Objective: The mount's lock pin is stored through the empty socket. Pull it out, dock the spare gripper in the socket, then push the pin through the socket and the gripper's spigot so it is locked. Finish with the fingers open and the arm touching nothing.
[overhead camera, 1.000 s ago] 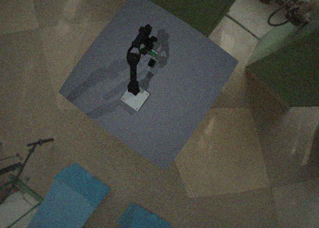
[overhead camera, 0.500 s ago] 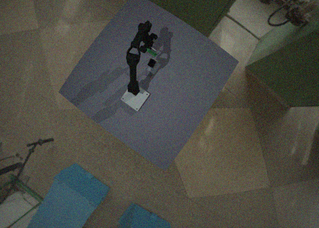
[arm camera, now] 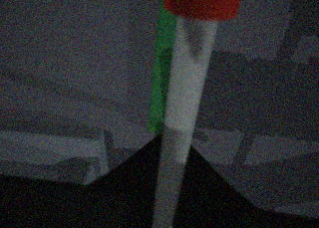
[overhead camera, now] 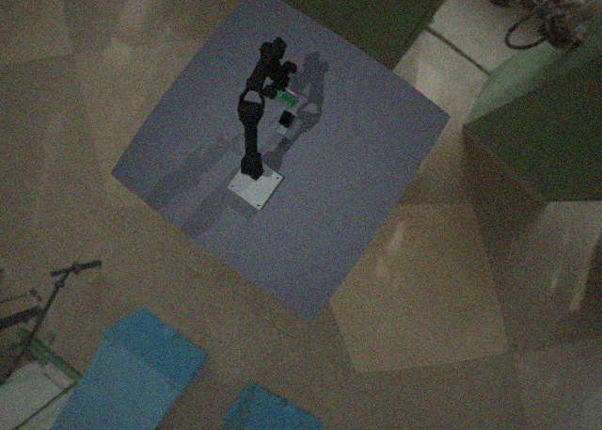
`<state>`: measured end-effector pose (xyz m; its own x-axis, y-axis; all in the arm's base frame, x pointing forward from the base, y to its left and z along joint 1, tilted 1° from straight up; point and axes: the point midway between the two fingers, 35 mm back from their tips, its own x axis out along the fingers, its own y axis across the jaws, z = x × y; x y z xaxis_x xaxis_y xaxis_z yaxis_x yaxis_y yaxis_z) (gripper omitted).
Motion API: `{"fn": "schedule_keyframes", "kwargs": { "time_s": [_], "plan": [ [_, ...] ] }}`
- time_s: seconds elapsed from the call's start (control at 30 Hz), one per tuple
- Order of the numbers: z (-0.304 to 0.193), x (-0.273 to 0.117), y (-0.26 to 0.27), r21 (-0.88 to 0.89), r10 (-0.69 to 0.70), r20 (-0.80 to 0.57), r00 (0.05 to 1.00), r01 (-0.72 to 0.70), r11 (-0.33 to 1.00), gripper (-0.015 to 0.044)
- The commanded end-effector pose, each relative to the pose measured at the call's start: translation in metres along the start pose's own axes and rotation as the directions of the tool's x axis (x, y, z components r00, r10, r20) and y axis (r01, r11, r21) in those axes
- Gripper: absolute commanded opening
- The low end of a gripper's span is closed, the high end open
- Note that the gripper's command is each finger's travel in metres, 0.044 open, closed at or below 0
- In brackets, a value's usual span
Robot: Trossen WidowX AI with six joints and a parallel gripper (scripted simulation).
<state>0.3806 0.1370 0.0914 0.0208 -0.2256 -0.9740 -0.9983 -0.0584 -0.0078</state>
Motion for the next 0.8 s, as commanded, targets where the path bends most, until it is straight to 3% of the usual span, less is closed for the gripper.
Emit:
{"fn": "schedule_keyframes", "kwargs": {
  "time_s": [0.0, 0.77],
  "plan": [
    [0.000, 0.000, 0.000, 0.000, 0.000, 0.000, 1.000, 0.000, 1.000, 0.0007],
    [-0.001, -0.018, 0.061, -0.027, -0.003, 0.002, 1.000, 0.003, 1.000, 0.0000]
  ]
}}
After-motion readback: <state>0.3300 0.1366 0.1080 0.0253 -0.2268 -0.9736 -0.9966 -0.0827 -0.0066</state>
